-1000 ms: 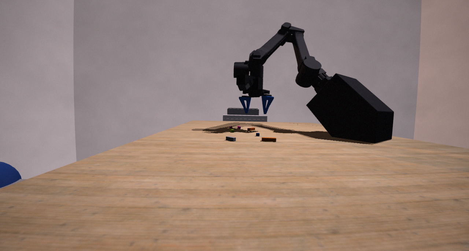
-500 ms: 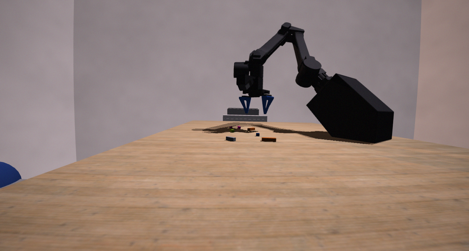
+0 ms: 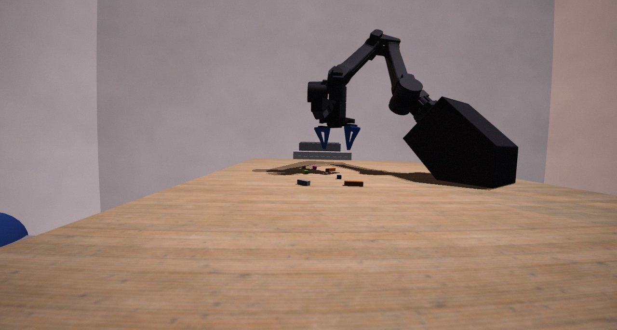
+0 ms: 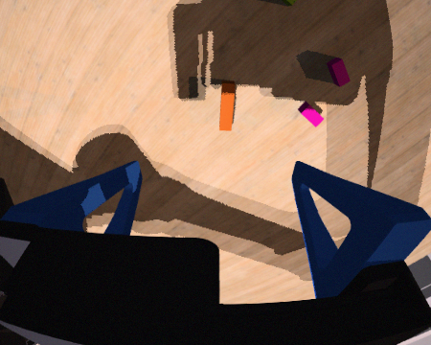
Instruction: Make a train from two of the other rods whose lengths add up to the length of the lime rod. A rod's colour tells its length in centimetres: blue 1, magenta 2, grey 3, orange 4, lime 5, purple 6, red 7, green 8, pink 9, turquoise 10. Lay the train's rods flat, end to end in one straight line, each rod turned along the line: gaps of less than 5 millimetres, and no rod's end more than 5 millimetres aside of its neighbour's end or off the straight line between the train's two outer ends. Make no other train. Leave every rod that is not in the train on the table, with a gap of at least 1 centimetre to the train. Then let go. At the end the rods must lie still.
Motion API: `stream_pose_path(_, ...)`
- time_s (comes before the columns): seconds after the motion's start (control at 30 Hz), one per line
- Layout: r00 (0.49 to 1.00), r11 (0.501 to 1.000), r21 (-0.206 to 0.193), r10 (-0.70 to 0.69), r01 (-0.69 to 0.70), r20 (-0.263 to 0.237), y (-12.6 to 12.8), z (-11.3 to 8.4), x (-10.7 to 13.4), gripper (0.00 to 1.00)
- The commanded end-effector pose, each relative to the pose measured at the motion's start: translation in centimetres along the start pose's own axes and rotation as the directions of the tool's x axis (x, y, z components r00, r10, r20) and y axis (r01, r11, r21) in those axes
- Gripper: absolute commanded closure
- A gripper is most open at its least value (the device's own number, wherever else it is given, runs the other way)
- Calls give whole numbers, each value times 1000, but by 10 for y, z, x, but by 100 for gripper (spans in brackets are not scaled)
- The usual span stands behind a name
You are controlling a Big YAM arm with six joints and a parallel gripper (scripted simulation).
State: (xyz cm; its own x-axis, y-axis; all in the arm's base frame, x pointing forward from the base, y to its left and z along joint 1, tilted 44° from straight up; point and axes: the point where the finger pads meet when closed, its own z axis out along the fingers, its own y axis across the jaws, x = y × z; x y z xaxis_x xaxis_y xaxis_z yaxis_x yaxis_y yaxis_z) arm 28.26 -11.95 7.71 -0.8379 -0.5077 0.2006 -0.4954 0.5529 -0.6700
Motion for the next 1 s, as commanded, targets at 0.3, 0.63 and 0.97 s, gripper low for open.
stream_pose_path(0.3, 977, 977, 7, 212, -213, 7, -28, -3, -20, 0)
stream_pose_path(0.63, 931, 931, 6, 365, -365, 8, -40, -3, -31, 0)
stream_pose_path(0.97, 855, 855, 4, 518, -518, 9, -53, -3, -44, 0)
